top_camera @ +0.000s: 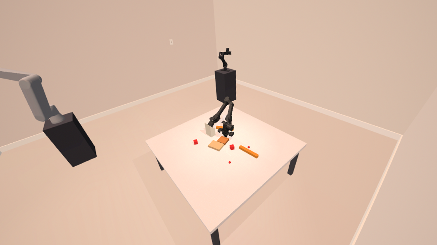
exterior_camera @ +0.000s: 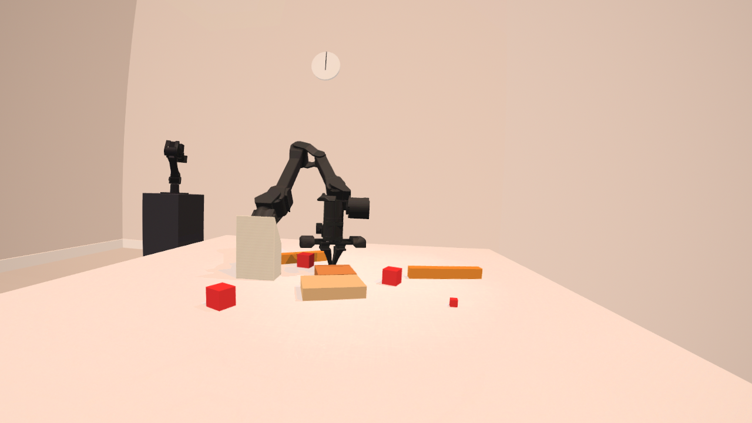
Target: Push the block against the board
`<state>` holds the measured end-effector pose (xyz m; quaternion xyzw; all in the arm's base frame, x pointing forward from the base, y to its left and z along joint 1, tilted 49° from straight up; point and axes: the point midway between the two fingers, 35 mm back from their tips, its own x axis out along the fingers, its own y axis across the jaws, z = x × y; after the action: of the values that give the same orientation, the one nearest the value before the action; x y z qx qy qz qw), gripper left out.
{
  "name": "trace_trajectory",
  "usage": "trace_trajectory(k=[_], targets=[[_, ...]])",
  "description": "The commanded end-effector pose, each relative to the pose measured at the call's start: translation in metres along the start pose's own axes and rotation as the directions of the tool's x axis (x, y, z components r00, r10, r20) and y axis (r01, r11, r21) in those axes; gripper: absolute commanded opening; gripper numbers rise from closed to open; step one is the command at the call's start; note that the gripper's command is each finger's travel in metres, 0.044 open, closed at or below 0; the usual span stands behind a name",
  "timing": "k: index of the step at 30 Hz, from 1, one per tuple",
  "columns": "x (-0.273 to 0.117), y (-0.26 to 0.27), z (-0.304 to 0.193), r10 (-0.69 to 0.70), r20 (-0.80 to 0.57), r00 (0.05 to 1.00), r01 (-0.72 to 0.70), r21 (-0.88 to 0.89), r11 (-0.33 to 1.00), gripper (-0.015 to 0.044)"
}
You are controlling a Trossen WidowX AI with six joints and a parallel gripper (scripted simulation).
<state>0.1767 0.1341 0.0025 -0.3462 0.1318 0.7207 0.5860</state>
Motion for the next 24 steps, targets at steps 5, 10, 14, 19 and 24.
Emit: trace_trajectory(k=[5, 10, 14, 19, 24], targets=[[0.0, -0.001, -0.006, 0.001, -0.006, 1.0, -0.001, -0.005, 1.0, 0.0], [0.0, -0.002, -0.01, 0.001, -0.007, 1.0, -0.001, -0.005, 1.0, 0.0], [0.0, -0.002, -0.012, 0.001, -0.007, 1.0, -0.001, -0.005, 1.0, 0.0], [0.0, -0.002, -0.008, 0.001, -0.007, 1.0, -0.001, -0.005, 1.0, 0.0], [0.0, -0.003, 0.0, 0.001, -0.007, 1.0, -0.001, -0.005, 1.0, 0.0]])
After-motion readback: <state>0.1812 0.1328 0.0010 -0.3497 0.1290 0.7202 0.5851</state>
